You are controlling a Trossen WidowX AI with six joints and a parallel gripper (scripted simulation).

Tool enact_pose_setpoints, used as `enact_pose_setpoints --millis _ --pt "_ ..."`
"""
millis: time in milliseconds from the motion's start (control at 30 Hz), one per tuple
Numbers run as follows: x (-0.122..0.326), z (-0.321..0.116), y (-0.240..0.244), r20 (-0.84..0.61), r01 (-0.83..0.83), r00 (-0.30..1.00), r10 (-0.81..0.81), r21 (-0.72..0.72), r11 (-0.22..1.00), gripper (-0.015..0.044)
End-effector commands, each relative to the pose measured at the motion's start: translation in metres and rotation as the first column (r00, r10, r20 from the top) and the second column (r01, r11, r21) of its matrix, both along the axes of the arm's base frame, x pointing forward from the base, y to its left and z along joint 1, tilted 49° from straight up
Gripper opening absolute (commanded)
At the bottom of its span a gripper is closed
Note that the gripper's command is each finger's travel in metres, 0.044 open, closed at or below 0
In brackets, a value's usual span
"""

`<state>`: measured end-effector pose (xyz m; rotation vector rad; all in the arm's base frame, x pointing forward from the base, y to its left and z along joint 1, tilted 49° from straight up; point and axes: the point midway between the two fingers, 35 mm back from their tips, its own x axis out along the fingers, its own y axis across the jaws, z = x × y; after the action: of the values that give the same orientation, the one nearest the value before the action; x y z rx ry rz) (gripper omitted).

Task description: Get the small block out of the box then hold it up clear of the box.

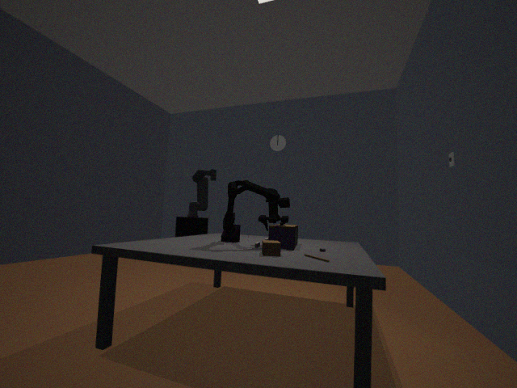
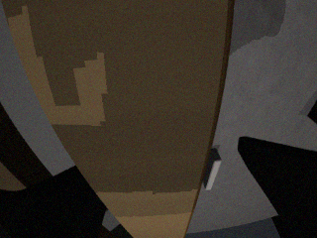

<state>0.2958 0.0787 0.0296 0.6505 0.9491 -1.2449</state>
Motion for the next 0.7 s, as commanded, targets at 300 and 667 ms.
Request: enact_pose_setpoints --millis 300,667 --pt "-0.004 -0.009 0.005 -0.01 0.002 1.0 -0.002 -0.001 1.0 0.04" --pt "-0.005 -0.01 0.006 -0.01 0.002 1.0 -0.002 -0.001 1.0 0.04"
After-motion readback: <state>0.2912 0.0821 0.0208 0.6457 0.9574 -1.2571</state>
